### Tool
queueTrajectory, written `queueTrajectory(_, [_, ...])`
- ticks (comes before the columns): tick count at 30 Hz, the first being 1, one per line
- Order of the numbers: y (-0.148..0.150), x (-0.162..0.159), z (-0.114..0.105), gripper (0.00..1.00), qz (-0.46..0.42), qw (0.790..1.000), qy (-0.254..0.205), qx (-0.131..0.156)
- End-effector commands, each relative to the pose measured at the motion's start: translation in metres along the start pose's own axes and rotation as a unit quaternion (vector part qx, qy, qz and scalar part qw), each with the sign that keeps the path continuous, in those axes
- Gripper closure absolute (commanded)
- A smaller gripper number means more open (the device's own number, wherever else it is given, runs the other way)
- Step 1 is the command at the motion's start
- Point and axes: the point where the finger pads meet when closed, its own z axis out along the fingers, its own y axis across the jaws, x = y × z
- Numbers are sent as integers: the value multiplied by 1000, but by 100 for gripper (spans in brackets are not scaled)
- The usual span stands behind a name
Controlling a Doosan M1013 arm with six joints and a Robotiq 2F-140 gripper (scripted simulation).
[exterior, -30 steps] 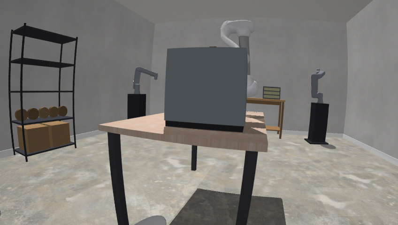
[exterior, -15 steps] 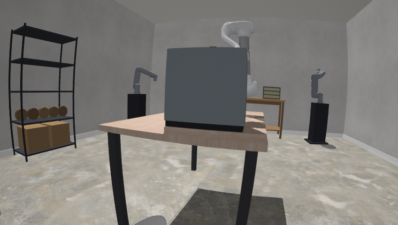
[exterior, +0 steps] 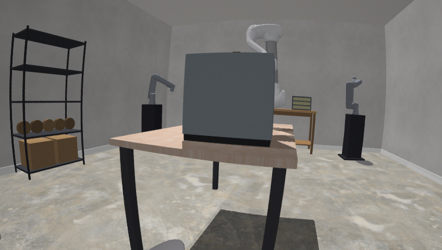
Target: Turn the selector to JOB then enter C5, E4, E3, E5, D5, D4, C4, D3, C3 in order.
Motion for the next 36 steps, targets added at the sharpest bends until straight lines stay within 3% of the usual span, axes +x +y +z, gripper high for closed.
queueTrajectory(1, [9,-5,0,100,0,1000,0,1])
queueTrajectory(8, [50,-26,0,100,0,1000,0,1])
queueTrajectory(36, [51,-26,22,100,0,1000,0,1])
